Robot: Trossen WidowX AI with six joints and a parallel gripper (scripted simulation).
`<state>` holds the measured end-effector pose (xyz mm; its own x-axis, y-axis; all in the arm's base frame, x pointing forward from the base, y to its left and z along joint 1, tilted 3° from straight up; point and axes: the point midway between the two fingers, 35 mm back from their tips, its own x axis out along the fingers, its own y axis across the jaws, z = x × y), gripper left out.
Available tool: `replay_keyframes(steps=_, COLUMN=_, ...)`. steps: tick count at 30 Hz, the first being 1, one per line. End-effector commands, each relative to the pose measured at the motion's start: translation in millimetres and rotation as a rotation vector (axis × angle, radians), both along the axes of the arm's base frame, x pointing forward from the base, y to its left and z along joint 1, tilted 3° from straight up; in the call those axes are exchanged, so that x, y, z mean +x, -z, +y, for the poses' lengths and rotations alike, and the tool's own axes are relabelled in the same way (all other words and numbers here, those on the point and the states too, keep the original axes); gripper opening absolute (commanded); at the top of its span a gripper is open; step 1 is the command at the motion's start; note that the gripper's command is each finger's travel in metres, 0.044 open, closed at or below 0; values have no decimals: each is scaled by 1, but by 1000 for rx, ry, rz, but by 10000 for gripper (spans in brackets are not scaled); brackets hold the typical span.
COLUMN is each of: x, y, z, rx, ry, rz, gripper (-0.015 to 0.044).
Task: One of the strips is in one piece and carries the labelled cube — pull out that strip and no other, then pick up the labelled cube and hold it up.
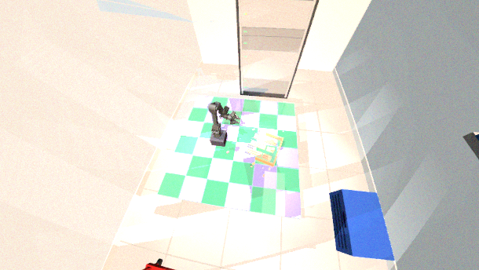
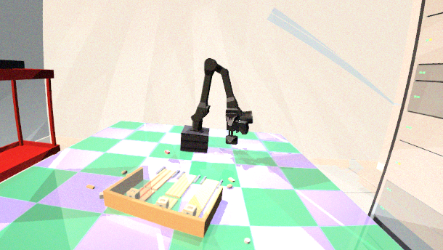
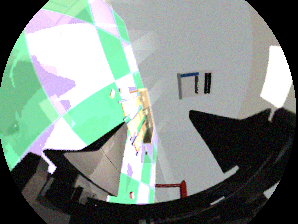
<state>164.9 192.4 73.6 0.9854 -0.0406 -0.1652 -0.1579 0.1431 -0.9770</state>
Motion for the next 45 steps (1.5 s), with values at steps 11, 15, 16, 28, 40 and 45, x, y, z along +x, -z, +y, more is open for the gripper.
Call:
replay_keyframes(steps=11, x=67, y=18, z=-48, rx=403, ry=305, rz=334, gripper=400)
replay_keyframes(steps=15, x=89, y=16, z=-69, rx=607, ry=391, rz=413, gripper=400)
replay_keyframes(steps=16, x=94, y=14, z=-74, rx=659, ry=408, rz=426, gripper=400)
replay_keyframes(steps=28, x=142, y=-37, z=-153, rx=1253, ry=454, rz=402, gripper=400)
replay_keyframes(steps=40, x=146, y=-61, z=-181, rx=1388, ry=417, rz=341, gripper=400)
replay_keyframes(steps=45, x=146, y=-61, z=-181, rx=1388, ry=417, rz=341, gripper=400)
